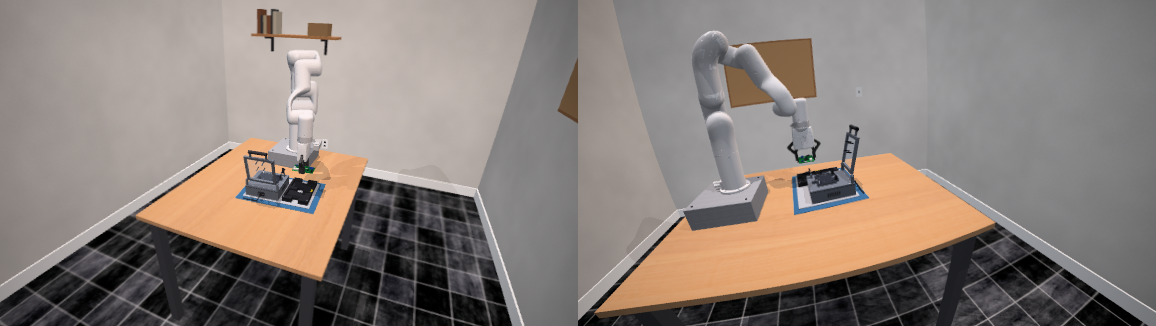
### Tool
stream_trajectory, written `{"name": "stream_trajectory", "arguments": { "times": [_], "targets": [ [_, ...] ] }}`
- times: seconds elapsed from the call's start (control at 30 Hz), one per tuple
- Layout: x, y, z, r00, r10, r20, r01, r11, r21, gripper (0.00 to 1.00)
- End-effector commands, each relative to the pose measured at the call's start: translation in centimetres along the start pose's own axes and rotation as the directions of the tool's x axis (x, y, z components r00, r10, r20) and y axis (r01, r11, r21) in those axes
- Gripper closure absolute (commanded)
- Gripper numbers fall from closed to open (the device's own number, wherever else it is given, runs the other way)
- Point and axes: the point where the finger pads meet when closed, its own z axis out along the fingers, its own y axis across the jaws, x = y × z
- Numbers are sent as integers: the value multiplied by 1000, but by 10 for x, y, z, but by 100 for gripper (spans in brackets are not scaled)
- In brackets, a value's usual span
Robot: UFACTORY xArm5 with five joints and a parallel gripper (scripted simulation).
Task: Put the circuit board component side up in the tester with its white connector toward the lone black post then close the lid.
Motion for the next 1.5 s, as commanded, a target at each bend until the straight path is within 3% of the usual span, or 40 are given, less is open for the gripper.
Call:
{"name": "stream_trajectory", "arguments": {
  "times": [0.0,0.7,1.47],
  "targets": [
    [0,1,-1,1000,-4,-1,4,1000,-3,21],
    [0,1,-1,998,-67,-1,67,998,-3,21],
    [0,1,-1,962,-272,0,272,962,-3,21]
  ]
}}
